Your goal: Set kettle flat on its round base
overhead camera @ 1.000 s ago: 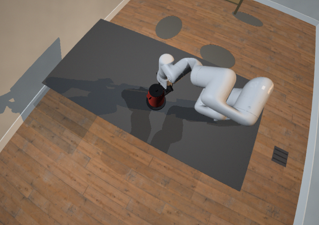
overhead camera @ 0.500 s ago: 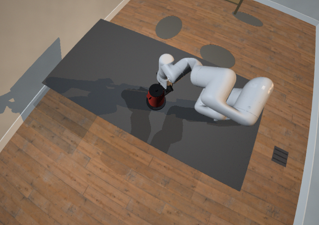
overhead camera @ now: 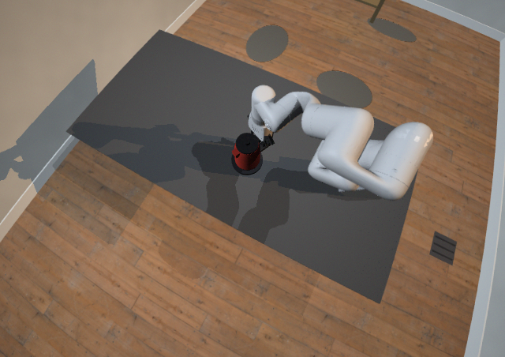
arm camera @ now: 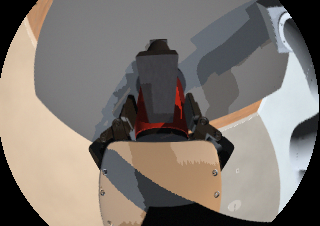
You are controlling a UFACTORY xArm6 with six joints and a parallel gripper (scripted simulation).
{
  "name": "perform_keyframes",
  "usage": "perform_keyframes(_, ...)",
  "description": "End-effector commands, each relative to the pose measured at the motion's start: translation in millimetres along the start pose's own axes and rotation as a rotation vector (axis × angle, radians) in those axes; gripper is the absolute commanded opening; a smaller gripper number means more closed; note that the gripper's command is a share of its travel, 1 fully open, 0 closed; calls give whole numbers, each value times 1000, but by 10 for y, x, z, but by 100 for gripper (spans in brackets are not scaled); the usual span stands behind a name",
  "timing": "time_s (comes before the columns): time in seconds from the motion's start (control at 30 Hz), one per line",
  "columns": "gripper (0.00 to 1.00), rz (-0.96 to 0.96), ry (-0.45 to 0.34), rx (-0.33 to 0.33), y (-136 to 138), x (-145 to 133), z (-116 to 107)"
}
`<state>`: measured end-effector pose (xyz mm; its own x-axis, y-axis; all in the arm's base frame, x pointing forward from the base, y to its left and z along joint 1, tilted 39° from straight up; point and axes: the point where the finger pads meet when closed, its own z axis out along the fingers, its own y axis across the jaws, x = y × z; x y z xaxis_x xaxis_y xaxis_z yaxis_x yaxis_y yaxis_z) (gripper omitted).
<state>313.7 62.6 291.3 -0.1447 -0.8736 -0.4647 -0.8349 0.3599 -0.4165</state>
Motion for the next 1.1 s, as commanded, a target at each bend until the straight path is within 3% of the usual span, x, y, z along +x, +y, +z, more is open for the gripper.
perform_keyframes(0.0, 81, -1, -1, 3, -10, -7, -10)
perform_keyframes(0.23, 81, -1, -1, 3, -10, -7, -47)
perform_keyframes(0.47, 81, -1, -1, 3, -9, -6, -376)
perform_keyframes(0.53, 81, -1, -1, 3, -9, -6, -376)
perform_keyframes(0.93, 81, -1, -1, 3, -6, -5, -1288)
perform_keyframes(1.07, 81, -1, -1, 3, -6, -5, -1446)
